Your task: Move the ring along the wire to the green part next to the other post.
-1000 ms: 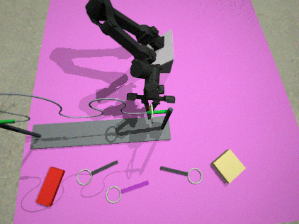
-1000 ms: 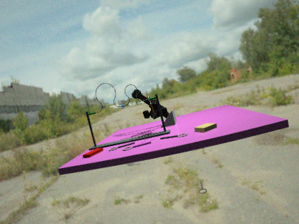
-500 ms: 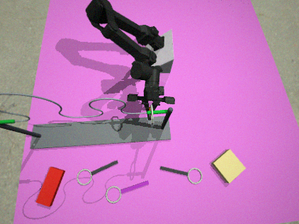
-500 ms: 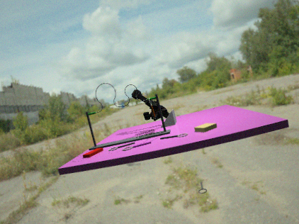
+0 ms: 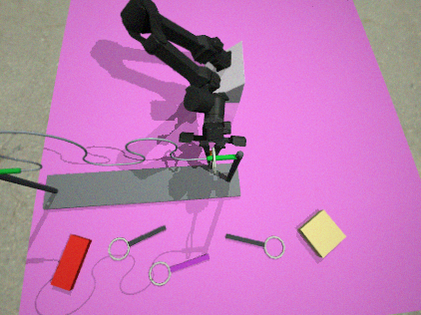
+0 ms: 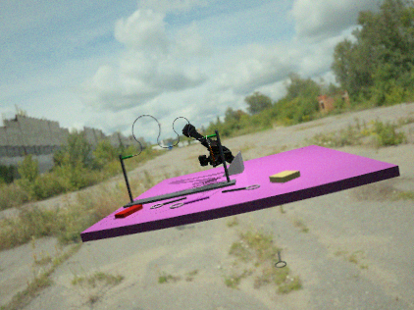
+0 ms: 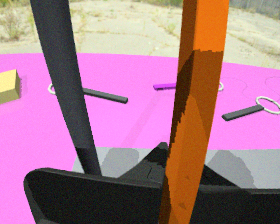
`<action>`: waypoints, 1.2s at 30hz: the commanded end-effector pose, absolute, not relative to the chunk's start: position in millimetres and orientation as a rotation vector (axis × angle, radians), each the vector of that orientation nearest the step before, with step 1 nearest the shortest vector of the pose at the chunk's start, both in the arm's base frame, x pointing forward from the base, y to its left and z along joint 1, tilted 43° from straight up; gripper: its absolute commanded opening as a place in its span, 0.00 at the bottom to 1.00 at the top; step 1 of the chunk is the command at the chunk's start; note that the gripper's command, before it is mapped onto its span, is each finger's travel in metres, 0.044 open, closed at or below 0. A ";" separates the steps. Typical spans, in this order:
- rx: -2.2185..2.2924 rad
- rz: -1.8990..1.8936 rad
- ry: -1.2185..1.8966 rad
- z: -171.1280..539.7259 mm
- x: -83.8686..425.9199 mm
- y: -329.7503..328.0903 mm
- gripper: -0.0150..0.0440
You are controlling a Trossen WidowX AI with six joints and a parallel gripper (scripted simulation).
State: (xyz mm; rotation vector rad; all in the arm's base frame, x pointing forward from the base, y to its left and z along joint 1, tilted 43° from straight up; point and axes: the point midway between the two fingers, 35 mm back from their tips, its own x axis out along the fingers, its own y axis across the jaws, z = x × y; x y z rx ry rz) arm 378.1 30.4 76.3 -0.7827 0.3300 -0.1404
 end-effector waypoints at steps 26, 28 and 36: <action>-0.785 -0.135 0.333 87.2 331.2 43.1 0.53; -0.785 -0.135 0.333 87.2 331.2 43.1 0.53; -0.785 -0.135 0.333 87.2 331.2 43.1 0.53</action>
